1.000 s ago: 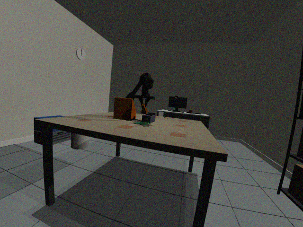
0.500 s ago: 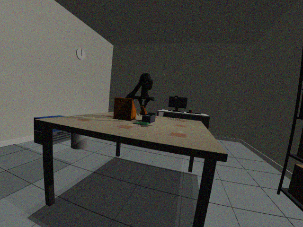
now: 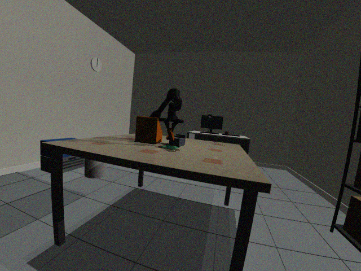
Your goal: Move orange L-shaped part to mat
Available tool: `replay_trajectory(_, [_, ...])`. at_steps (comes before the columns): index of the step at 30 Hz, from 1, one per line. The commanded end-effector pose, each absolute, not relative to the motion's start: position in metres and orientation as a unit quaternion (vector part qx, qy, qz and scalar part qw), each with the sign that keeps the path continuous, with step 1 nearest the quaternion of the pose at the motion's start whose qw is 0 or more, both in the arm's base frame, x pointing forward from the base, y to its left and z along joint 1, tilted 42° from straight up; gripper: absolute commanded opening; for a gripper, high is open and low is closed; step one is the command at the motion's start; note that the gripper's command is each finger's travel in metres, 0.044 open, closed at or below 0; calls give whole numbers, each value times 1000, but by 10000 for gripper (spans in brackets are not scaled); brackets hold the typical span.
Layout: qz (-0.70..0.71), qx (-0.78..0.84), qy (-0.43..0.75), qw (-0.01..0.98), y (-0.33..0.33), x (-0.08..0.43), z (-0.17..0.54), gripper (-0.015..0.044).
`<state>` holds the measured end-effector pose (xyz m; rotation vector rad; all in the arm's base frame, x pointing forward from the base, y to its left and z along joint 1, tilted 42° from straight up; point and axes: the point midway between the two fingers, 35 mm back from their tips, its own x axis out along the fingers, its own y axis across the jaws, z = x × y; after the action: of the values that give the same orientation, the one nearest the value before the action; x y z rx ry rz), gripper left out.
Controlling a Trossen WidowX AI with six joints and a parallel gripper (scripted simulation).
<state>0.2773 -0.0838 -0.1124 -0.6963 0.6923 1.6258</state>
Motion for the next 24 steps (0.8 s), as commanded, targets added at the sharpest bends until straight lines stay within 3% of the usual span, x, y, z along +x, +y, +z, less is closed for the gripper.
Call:
replay_trajectory(1, [697, -293, 296, 583, -78, 275, -118, 0])
replay_trajectory(24, [698, -292, 296, 583, -55, 269, -145, 0])
